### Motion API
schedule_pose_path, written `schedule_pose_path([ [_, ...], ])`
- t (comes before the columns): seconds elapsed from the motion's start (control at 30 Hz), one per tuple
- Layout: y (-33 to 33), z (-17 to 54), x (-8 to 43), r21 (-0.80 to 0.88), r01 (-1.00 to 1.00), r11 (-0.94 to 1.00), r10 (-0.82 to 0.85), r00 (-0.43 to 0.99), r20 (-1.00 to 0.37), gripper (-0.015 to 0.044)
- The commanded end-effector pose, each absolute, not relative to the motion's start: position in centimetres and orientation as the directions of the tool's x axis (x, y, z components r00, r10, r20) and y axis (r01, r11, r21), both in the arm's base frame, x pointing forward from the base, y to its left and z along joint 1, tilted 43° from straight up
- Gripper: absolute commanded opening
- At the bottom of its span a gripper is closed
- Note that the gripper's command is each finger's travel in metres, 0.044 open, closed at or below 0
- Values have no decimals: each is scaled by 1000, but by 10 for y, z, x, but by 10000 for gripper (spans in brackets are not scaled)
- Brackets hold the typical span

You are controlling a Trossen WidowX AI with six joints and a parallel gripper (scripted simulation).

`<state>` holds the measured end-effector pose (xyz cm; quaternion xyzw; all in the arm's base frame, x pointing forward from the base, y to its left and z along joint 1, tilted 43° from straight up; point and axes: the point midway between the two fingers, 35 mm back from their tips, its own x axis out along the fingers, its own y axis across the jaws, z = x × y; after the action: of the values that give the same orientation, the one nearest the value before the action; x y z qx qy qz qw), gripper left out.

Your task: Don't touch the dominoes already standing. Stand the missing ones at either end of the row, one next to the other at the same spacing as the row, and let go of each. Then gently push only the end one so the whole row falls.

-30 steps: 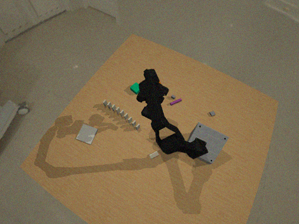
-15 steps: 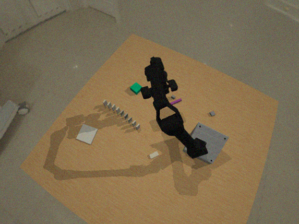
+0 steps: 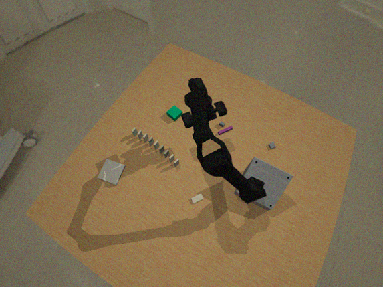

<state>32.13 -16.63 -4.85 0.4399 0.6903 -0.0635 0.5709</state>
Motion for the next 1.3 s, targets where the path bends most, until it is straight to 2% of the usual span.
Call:
schedule_pose_path([
  [0.0, -166, -58, 323, 383, 676, 630, 478, 51, -877, 107],
  [0.63, -163, -103, 332, 250, 675, 694, 203, 150, -968, 107],
  [1.27, -157, -117, 337, 186, 711, 678, -62, 308, -949, 107],
])
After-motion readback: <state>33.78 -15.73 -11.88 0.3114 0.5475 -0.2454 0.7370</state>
